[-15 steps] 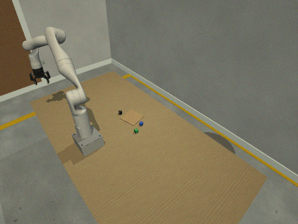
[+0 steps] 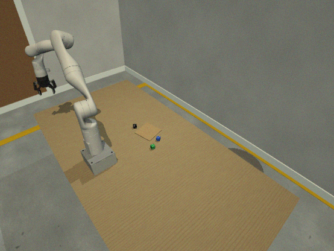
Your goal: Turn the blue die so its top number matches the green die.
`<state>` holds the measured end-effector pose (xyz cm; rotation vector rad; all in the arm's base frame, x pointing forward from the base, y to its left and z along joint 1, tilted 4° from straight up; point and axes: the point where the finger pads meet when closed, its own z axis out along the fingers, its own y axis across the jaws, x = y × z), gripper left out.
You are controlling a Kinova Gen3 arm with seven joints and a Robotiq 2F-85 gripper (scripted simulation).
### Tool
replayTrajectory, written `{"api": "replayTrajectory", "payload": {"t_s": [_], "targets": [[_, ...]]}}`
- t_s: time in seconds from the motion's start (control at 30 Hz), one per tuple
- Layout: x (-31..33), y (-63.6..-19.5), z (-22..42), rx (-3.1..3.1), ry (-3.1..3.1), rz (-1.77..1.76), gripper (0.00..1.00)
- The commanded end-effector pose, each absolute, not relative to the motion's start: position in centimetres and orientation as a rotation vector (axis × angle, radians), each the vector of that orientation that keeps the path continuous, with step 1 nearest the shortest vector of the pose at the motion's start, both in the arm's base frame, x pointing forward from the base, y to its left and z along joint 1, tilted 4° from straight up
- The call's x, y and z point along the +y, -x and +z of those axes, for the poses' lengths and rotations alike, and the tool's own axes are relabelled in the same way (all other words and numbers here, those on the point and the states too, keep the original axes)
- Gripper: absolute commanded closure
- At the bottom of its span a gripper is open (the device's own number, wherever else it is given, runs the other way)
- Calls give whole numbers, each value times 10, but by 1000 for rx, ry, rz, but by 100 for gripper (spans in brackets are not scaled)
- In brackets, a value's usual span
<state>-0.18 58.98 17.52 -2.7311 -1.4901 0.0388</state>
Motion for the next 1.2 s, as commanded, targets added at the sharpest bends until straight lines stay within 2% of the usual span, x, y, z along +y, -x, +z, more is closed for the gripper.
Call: {"api": "replayTrajectory", "payload": {"t_s": [0.0,0.27,0.53,0.6,0.77,0.9,0.97,1.1,1.17], "targets": [[590,2,176,-1489,2729,37,0],[588,-6,175,-1467,2742,39,0],[573,-60,166,-1305,2829,52,0],[573,-60,166,-1305,2829,52,0],[546,-125,154,-1084,2925,70,0],[529,-156,148,-966,2968,80,0],[508,-188,142,-829,3009,90,0],[482,-222,136,-674,3048,101,0],[482,-222,136,-674,3048,101,0]]}}
